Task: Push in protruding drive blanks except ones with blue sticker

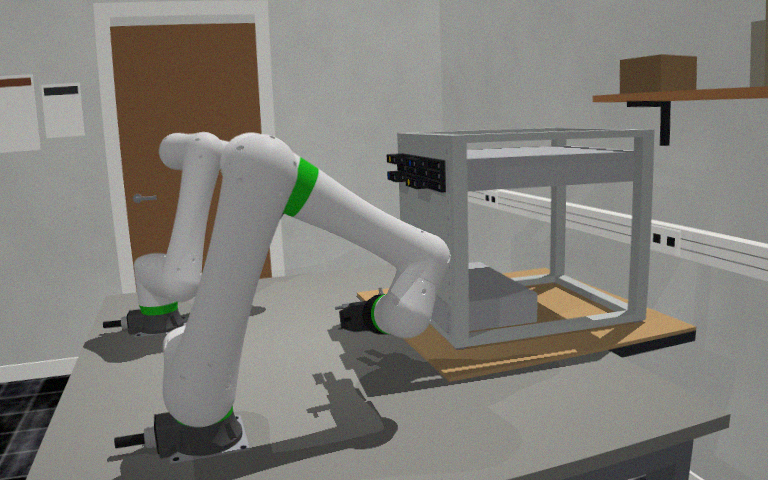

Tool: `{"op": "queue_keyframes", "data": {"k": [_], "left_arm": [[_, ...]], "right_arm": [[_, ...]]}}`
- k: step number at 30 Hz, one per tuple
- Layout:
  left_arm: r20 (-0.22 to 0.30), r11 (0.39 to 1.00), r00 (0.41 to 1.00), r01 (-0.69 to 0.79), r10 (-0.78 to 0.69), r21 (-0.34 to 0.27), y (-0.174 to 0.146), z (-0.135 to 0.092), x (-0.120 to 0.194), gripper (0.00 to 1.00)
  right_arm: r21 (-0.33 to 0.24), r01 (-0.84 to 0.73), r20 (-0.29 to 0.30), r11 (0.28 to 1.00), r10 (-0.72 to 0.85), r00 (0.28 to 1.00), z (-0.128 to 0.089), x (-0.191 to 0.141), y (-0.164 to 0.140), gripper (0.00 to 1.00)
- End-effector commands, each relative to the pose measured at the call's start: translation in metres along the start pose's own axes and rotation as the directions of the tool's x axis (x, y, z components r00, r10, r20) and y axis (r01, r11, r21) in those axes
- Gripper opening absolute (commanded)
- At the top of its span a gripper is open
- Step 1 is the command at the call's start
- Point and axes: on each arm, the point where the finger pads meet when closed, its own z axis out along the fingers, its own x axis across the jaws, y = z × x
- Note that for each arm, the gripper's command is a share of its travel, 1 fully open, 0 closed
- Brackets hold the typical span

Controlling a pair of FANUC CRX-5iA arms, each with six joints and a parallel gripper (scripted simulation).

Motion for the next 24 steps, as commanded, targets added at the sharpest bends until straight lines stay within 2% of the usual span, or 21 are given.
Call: {"op": "queue_keyframes", "data": {"k": [1, 7, 9, 12, 16, 24], "left_arm": [[0.077, 0.979, 0.981, 0.182, -0.176, -0.088, -0.026, 0.01, 0.032, 1.0], [0.182, 0.898, 0.905, 0.413, -0.385, -0.153, -0.063, 0.026, 0.067, 1.0], [0.182, 0.898, 0.905, 0.413, -0.385, -0.153, -0.063, 0.026, 0.067, 1.0], [0.263, 0.8, 0.811, 0.573, -0.523, -0.178, -0.093, 0.039, 0.089, 1.0], [0.334, 0.689, 0.703, 0.702, -0.628, -0.183, -0.123, 0.052, 0.108, 1.0], [0.465, 0.403, 0.422, 0.904, -0.778, -0.147, -0.191, 0.08, 0.138, 1.0]], "right_arm": [[0.07, -0.008, 0.103, 0.997, 0.0, 0.995, -0.014, -0.009, -0.01, 1.0], [0.147, -0.034, 0.294, 0.988, -0.011, 0.956, -0.05, -0.023, -0.015, 1.0], [0.147, -0.034, 0.294, 0.988, -0.011, 0.956, -0.05, -0.023, -0.015, 1.0], [0.168, -0.051, 0.392, 0.985, -0.019, 0.92, -0.071, -0.027, -0.013, 1.0], [0.174, -0.072, 0.519, 0.982, -0.029, 0.854, -0.103, -0.028, -0.007, 1.0], [0.126, -0.09, 0.728, 0.988, -0.031, 0.684, -0.17, -0.015, 0.014, 1.0]]}}
